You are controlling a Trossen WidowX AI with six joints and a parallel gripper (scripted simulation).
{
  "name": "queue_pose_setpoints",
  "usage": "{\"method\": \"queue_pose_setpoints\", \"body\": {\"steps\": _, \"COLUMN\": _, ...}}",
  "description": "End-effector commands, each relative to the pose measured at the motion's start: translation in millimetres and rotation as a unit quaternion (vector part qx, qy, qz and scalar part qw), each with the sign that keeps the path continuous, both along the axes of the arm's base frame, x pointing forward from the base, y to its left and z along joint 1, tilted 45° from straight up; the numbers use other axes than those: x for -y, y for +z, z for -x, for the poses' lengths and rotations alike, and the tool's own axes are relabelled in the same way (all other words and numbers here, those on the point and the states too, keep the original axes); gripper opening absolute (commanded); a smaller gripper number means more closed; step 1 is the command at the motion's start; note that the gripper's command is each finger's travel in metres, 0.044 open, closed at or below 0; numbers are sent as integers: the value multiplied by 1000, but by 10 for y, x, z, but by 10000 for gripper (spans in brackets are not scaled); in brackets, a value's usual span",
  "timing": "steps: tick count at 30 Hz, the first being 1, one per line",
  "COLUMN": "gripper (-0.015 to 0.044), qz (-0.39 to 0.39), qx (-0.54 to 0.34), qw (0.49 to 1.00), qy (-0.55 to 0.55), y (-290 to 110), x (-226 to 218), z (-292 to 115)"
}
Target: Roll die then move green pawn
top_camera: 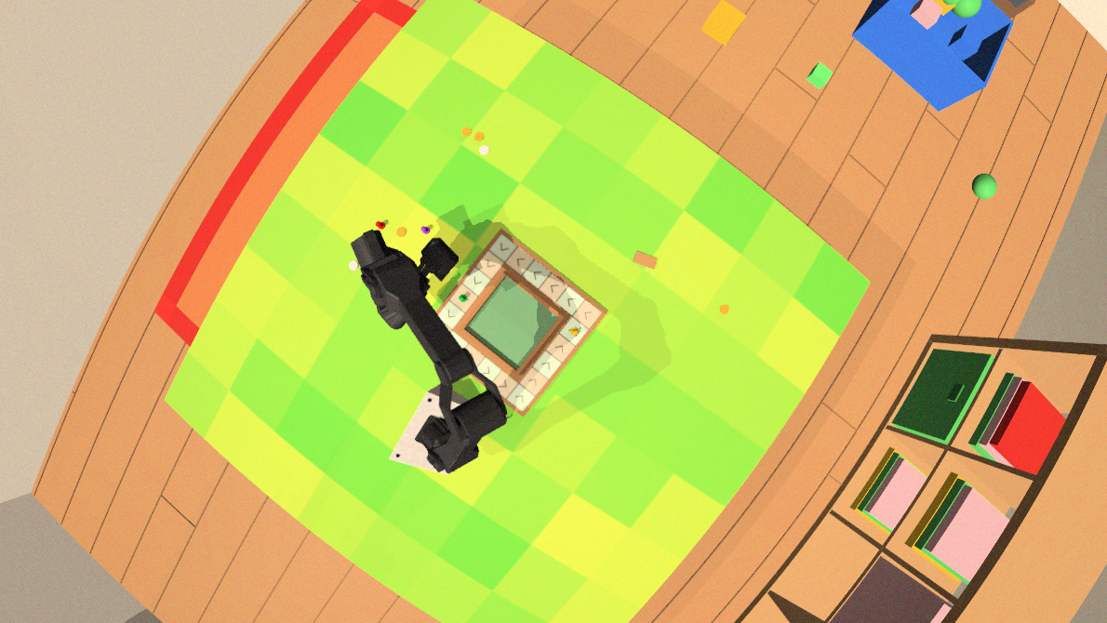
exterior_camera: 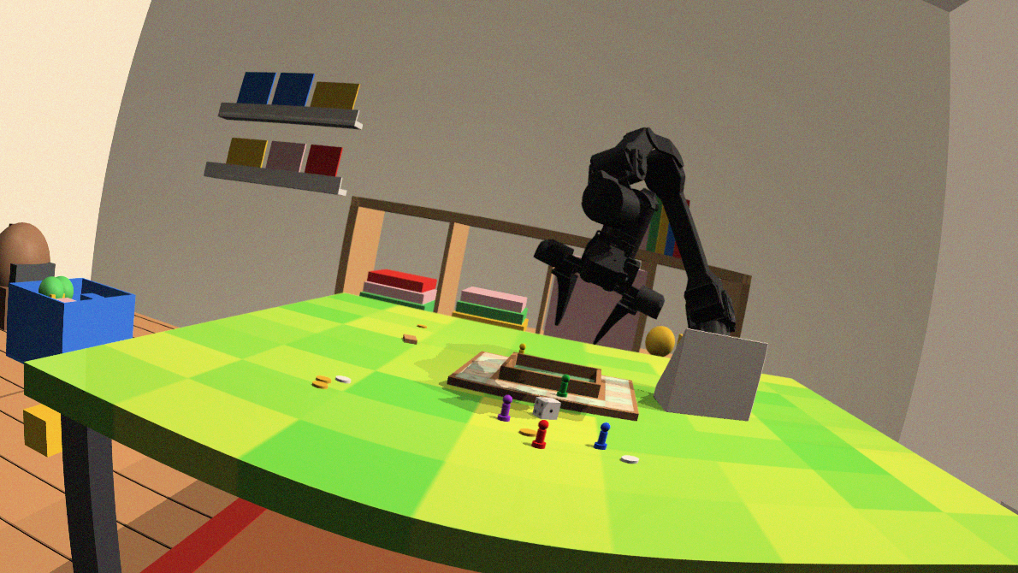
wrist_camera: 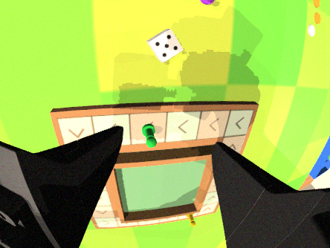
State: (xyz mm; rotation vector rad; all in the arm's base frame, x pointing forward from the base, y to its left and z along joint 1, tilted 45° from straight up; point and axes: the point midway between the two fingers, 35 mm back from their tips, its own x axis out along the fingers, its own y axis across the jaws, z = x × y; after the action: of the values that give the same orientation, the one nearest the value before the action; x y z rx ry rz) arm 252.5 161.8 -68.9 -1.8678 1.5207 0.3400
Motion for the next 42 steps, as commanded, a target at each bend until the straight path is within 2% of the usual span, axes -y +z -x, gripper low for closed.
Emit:
{"method": "queue_pose_setpoints", "body": {"steps": 1, "gripper": 275, "qz": -126, "qx": 221, "qw": 905, "qy": -342, "y": -562, "x": -50, "z": -333}}
{"method": "queue_pose_setpoints", "body": {"steps": 22, "gripper": 275, "qz": -127, "qx": 223, "qw": 903, "qy": -345, "y": -549, "x": -28, "z": -303}}
{"method": "queue_pose_setpoints", "body": {"steps": 42, "gripper": 275, "qz": -126, "qx": 224, "qw": 903, "qy": -345, "y": -850, "x": 267, "z": -333}}
